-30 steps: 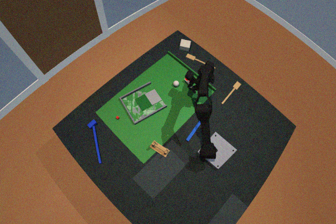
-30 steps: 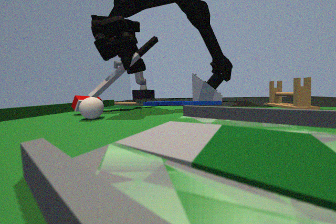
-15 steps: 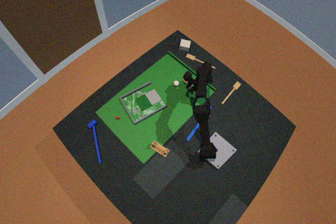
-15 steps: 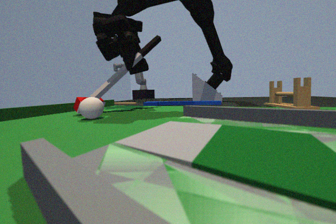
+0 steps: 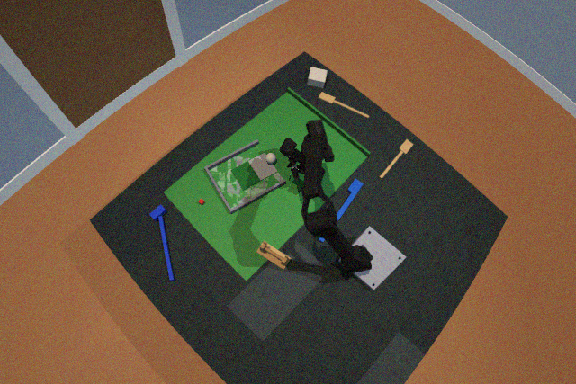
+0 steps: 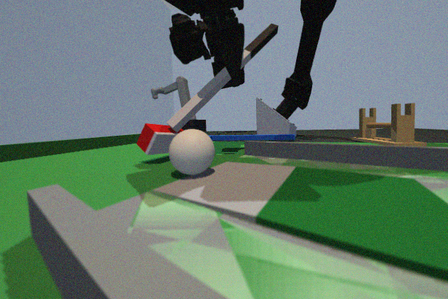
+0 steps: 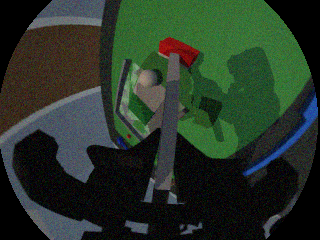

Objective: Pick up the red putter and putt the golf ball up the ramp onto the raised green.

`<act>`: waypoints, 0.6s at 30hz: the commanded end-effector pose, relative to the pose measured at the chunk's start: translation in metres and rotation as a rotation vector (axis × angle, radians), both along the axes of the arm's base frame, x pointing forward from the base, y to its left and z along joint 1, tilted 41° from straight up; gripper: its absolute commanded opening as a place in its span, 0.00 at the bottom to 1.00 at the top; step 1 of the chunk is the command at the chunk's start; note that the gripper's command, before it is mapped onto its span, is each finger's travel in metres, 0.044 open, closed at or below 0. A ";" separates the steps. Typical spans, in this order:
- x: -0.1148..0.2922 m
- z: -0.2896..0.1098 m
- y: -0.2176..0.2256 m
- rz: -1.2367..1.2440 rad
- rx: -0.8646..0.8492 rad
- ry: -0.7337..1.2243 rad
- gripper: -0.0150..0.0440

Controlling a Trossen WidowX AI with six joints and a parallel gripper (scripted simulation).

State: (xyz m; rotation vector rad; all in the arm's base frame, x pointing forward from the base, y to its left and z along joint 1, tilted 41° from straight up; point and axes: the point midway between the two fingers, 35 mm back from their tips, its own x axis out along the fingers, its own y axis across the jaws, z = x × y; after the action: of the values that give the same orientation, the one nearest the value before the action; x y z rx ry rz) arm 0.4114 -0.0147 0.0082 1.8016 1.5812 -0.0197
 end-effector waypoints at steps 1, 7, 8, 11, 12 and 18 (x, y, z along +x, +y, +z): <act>0.000 0.011 -0.002 -0.018 0.007 -0.003 0.25; 0.006 0.043 -0.007 -0.018 0.007 -0.003 0.25; 0.007 0.050 -0.008 -0.018 0.007 -0.003 0.25; 0.009 0.068 -0.011 -0.018 0.007 -0.002 0.25; 0.009 0.071 -0.011 -0.018 0.007 -0.002 0.25; 0.008 0.063 -0.008 -0.015 0.005 0.009 0.25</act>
State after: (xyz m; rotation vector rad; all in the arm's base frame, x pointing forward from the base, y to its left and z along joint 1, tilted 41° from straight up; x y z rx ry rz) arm 0.4192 -0.0234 0.0727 1.8190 1.5740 -0.0301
